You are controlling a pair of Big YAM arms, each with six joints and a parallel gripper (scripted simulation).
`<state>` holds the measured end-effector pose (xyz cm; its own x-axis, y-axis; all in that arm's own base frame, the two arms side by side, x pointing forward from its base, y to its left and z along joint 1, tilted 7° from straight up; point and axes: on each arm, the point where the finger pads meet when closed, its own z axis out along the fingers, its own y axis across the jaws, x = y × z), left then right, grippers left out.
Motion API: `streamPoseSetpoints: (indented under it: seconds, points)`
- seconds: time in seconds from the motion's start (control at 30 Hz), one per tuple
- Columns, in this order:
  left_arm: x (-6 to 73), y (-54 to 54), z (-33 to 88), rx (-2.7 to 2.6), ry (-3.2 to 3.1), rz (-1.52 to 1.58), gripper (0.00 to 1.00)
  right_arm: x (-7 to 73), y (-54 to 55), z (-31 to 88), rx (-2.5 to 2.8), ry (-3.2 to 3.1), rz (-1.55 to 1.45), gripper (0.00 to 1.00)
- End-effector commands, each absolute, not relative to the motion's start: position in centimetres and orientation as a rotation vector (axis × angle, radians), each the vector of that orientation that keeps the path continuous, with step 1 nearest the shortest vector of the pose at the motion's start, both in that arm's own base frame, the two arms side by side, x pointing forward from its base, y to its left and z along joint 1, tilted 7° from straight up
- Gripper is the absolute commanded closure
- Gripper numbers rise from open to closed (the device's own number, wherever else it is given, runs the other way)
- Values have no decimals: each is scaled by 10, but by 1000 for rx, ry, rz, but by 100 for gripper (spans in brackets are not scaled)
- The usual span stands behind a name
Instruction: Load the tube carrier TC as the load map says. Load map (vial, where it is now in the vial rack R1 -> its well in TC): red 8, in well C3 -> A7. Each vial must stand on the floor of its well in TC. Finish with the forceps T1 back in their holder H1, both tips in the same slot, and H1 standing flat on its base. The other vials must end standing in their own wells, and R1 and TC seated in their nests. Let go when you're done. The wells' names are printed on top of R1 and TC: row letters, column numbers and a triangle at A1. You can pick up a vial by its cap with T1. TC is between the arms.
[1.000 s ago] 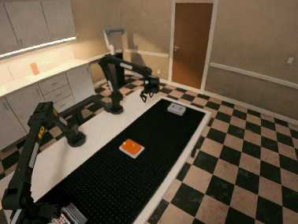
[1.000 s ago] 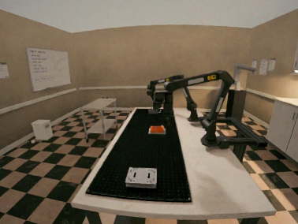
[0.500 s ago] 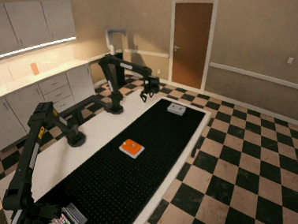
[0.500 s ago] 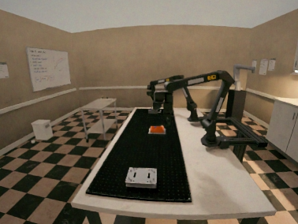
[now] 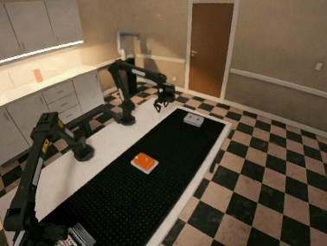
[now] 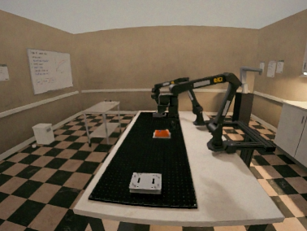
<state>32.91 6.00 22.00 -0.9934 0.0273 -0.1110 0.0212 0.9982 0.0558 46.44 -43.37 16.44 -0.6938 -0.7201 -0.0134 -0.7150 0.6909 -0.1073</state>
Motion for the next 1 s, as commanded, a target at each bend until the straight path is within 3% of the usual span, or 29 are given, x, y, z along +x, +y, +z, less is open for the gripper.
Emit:
streamPoseSetpoints:
  seconds: [0.0,0.97]
  points:
    - [347,63,239,52,2996,90,0,470,-430,152,-1218,2834,-125,89]
    - [347,63,239,52,2996,90,0,474,-433,149,-1214,2830,-144,89]
